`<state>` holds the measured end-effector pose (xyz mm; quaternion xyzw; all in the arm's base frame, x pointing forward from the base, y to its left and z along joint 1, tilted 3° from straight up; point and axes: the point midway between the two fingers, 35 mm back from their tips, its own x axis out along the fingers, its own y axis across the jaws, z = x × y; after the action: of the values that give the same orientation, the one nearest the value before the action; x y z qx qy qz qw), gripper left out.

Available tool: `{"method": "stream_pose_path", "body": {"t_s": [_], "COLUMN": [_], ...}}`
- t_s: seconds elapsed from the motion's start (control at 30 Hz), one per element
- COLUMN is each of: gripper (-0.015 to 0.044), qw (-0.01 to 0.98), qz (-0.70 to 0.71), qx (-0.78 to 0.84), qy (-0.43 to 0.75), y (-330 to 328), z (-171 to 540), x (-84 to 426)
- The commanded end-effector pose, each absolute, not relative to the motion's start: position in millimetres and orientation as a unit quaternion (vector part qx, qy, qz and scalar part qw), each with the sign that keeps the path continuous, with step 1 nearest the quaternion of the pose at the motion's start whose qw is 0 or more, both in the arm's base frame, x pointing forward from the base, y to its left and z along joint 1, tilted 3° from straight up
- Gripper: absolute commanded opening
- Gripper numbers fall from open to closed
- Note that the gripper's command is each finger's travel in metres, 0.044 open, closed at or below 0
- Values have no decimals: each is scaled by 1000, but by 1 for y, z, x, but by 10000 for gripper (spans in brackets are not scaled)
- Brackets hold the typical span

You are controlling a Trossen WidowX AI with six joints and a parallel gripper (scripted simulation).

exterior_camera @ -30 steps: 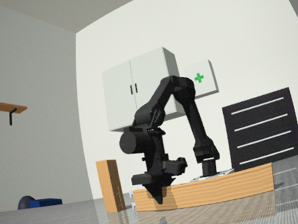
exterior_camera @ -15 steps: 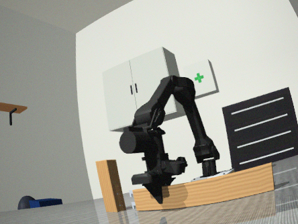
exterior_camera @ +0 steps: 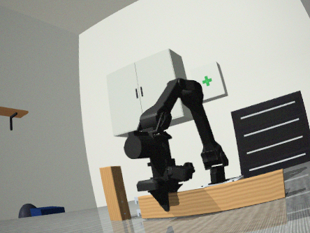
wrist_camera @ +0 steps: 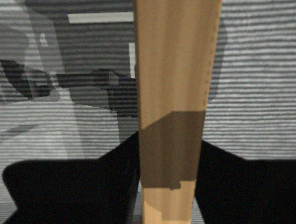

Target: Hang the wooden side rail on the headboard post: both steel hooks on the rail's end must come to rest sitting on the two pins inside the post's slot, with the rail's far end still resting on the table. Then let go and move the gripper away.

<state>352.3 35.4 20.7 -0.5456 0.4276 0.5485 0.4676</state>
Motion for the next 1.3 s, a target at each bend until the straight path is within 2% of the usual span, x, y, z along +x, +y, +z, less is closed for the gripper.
{"method": "stream_pose_path", "body": {"t_s": [0.0, 1.27], "gripper": [0, 0], "qw": [468, 468], "qz": [548, 548], "qx": [-550, -550], "qy": [423, 423], "y": [36, 35], "z": [25, 31], "x": [353, 353]}}
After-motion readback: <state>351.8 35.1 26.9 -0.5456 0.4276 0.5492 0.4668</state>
